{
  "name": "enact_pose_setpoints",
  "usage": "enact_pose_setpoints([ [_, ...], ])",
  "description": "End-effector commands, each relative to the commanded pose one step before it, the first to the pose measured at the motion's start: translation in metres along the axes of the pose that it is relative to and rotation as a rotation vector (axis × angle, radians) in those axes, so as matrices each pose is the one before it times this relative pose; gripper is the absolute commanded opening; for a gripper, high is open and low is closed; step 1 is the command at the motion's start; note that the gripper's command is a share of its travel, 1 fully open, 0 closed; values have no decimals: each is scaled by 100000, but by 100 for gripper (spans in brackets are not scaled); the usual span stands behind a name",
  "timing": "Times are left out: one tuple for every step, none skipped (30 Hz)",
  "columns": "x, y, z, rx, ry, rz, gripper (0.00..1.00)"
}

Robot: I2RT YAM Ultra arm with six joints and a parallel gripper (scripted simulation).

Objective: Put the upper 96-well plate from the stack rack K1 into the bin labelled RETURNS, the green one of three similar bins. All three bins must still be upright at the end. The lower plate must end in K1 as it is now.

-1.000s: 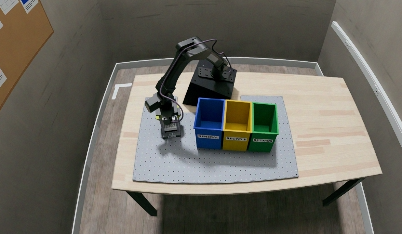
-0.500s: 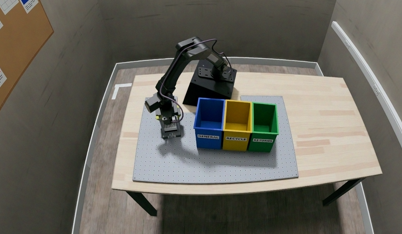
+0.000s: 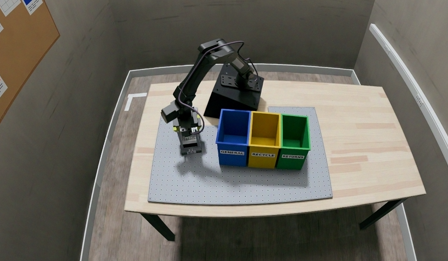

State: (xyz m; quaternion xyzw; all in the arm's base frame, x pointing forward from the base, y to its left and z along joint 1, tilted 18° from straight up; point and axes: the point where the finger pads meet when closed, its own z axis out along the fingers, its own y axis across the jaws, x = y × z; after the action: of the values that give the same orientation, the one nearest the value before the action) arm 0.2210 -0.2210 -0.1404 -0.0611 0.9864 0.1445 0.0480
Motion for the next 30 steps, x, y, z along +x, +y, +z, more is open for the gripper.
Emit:
enact_pose_setpoints([
  [-756,-1037,-2258,2485,-3538,-428,0],
  [0,1,-169,3,3,0,0],
  [0,1,-169,3,3,0,0],
  [0,1,-169,3,3,0,0],
  [0,1,-169,3,3,0,0],
  [0,1,-169,3,3,0,0],
  [0,1,-169,3,3,0,0],
  [0,0,0,0,0,0,0],
  [0,0,0,0,0,0,0],
  [0,0,-169,3,3,176,0],
  [0,1,-169,3,3,-76,0],
  [7,-3,-169,24,43,-29,0],
  [5,-2,-169,17,30,38,0],
  [-1,1,-169,0,-2,-108,0],
  [1,0,-169,7,10,0,0],
  [1,0,-169,6,9,0,0],
  [0,0,-169,4,4,0,0],
  [-1,1,-169,1,-1,0,0],
  [0,0,-169,4,4,0,0],
  [1,0,-169,6,8,0,0],
  [1,0,-169,6,8,0,0],
  [0,0,-169,4,6,0,0],
  [0,1,-169,3,4,0,0],
  [0,1,-169,3,2,0,0],
  [0,0,0,0,0,0,0],
  [0,0,0,0,0,0,0],
  [-16,7,-169,-40,-84,0,0],
  [1,0,-168,7,10,0,0],
  [2,0,-168,10,17,0,0],
  [3,-1,-168,13,23,0,0],
])
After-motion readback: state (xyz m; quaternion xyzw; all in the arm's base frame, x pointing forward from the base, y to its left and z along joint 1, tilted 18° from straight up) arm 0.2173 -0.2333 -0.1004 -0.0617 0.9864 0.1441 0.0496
